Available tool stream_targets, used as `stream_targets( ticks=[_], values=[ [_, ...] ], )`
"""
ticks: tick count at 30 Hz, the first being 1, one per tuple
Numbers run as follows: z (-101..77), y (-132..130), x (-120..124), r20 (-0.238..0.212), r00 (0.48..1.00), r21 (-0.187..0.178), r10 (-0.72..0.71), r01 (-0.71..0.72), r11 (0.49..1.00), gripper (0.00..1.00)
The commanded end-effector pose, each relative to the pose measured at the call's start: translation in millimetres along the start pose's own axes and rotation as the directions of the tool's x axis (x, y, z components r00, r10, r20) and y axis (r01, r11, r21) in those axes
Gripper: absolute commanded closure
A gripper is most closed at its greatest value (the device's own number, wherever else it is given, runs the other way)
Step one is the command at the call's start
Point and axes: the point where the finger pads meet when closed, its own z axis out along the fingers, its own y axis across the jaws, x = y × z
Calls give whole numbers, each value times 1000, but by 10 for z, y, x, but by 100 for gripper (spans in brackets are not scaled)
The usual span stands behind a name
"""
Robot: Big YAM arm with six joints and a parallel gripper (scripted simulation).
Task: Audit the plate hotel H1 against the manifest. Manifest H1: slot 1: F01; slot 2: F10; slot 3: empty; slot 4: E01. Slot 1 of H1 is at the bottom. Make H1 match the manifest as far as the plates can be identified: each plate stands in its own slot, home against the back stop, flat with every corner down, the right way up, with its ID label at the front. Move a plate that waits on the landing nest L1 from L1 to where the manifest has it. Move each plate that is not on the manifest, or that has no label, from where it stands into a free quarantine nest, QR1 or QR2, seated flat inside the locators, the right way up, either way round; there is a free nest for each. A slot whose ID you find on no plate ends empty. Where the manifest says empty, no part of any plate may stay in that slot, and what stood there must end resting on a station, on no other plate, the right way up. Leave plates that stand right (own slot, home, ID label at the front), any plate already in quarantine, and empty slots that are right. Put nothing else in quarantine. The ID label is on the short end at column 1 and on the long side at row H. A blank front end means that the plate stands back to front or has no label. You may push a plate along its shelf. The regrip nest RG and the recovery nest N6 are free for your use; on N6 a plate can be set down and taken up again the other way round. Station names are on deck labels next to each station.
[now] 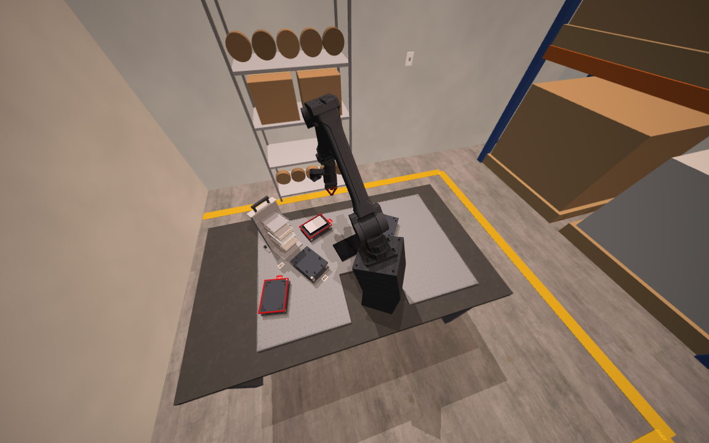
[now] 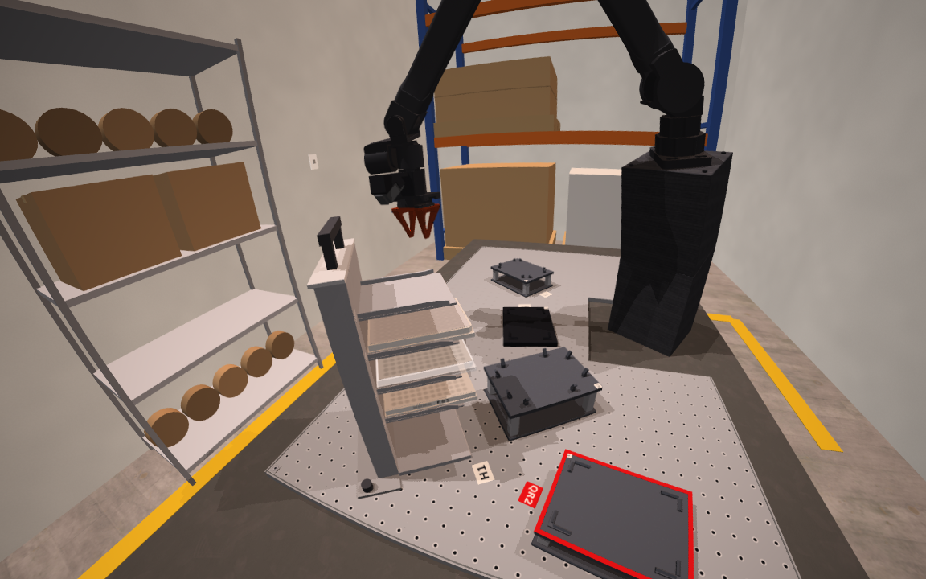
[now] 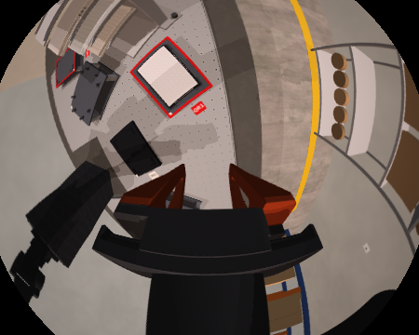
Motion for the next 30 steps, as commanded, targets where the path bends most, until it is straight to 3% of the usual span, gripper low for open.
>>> stream_targets(
  ticks=[1, 3, 5, 8, 14, 18, 20, 27, 30],
  values=[
    [-185, -66, 97, 15, 993, 48, 114, -114, 992, 100],
    [-180, -15, 143, 17, 986, 52, 166, -167, 985, 100],
    [-58, 89, 225, 8, 975, 33, 224, -224, 974, 100],
    [-153, 119, 242, 21, 966, 52, 258, -259, 964, 100],
    [-69, 275, 274, 18, 937, 42, 350, -350, 936, 100],
    [-110, 341, 394, 28, 901, 53, 434, -435, 899, 100],
    [-31, 434, 457, 18, 899, 41, 438, -438, 898, 100],
    [-68, 598, 557, 35, 812, 54, 583, -584, 810, 100],
    [-64, 628, 574, 35, 804, 53, 594, -595, 802, 100]
  ],
)
